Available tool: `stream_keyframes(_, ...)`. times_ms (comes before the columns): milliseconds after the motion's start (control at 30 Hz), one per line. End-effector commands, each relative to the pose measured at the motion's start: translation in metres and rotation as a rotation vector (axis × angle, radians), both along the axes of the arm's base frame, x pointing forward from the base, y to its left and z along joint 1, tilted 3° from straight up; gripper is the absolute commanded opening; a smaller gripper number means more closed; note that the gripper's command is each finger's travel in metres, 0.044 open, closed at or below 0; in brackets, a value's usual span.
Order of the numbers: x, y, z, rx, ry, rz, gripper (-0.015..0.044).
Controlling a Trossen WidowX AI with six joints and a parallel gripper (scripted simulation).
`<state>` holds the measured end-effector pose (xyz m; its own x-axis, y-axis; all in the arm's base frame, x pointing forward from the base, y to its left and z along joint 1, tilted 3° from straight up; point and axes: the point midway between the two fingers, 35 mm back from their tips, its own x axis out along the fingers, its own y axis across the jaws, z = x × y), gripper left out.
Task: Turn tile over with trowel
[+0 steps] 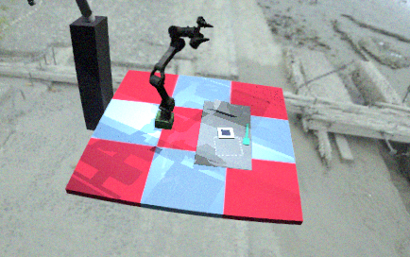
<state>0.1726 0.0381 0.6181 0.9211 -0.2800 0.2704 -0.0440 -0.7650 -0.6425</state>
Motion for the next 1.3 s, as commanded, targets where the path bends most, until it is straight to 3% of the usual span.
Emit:
stream_keyframes(0, 0.0, 0.001, 0.0, -0.006, 0.001, -0.001, 0.0374)
stream_keyframes(367, 0.015, 0.043, 0.001, -0.341, 0.036, -0.036, 0.01)
stream_keyframes(1267, 0.054, 0.141, -0.018, -1.218, 0.094, -0.162, 0.01)
